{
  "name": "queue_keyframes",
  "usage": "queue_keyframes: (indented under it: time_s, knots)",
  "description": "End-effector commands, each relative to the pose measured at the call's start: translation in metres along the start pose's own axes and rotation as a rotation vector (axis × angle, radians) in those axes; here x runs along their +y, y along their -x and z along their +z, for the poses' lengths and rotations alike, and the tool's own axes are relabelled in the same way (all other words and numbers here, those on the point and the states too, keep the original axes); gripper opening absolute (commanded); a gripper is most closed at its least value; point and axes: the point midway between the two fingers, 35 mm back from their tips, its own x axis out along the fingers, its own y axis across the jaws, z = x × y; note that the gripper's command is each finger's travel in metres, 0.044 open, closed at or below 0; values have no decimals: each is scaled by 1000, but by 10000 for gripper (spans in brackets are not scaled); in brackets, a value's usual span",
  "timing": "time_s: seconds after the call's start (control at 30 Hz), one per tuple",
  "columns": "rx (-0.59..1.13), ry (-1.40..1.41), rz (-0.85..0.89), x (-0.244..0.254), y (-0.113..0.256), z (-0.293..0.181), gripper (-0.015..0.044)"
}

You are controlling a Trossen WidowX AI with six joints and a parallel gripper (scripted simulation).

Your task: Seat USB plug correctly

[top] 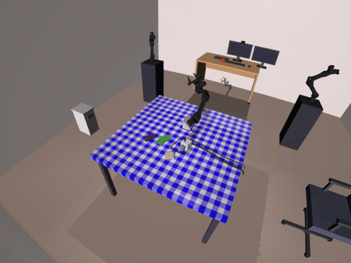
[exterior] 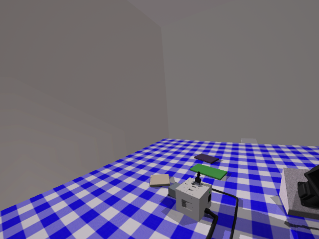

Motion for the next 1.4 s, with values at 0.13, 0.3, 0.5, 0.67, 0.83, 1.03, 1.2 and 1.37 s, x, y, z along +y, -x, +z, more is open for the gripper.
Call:
queue_keyframes:
  time_s: [0.13, 0.3, 0.5, 0.67, 0.83, 1.03, 1.2, 1.37]
  knots:
    - [-50, 19, 124, 43, -55, 46, 440]
    - [-27, 1, 233, 98, -107, 85, 440]
    - [-77, -18, 467, 197, -160, 163, 440]
    - [-111, -17, 675, 285, -176, 234, 440]
    - [-153, 4, 891, 372, -166, 308, 440]
    - [-210, 65, 1165, 468, -118, 394, 440]
    - [-274, 162, 1406, 535, -50, 458, 440]
    - [-351, 290, 1655, 584, 41, 510, 440]
